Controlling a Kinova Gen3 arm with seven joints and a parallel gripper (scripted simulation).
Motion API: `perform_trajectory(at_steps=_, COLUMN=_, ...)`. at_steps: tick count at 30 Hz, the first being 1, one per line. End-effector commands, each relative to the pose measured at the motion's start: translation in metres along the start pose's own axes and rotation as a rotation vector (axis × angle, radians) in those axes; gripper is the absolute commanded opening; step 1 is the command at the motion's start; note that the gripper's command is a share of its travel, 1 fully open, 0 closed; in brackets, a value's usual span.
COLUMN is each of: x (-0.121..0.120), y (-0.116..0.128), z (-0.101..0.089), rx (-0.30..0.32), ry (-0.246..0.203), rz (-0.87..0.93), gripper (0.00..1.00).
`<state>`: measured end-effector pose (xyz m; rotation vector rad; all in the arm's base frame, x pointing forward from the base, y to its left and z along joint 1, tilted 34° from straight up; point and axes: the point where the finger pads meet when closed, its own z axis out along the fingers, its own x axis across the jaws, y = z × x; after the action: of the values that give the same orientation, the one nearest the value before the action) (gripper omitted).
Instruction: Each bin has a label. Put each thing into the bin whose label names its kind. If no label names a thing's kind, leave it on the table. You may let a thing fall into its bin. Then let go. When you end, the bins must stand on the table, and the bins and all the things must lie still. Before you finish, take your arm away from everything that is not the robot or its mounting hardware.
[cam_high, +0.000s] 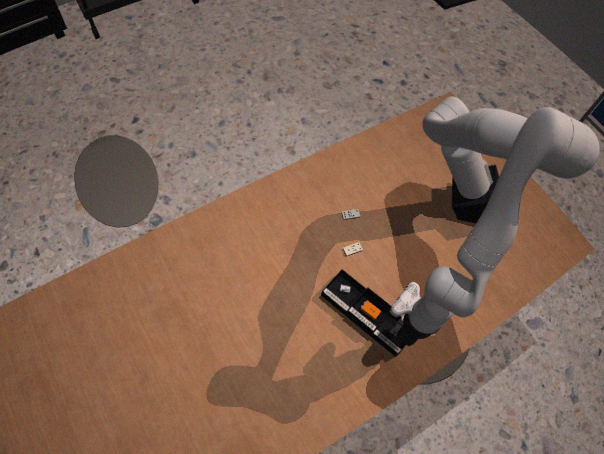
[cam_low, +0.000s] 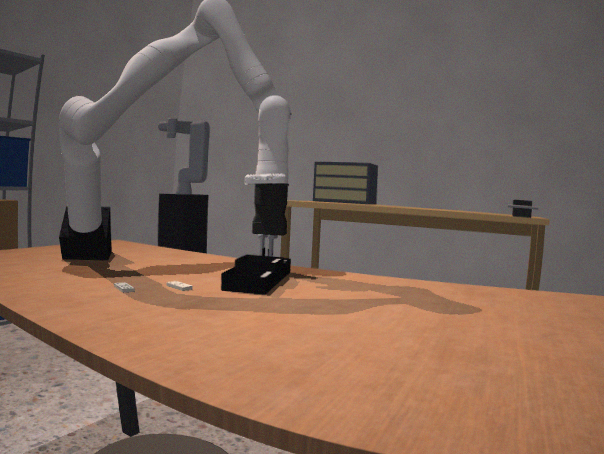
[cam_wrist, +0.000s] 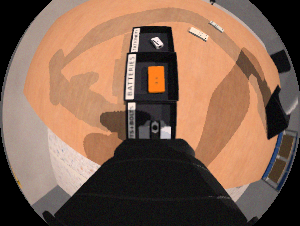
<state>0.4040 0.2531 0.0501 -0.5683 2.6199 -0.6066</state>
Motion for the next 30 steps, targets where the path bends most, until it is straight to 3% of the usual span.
perform_trajectory(at_steps=1, x=0.0011, y=-0.0012, z=0.0067, rx=-0.002, ry=0.003, rz=0.009, gripper=0.34)
perform_trajectory(at_steps=15, x=0.0012, y=-0.0011, z=0.0044, rx=0.000, ry=0.003, rz=0.007, gripper=0.34)
perform_trajectory(at_steps=16, x=0.0012, y=-0.0011, z=0.0044, rx=0.000, ry=0.003, rz=0.007, gripper=0.64)
perform_trajectory(at_steps=30, x=0.0012, y=-0.0011, z=0.0044, rx=0.000, ry=0.003, rz=0.007, gripper=0.64)
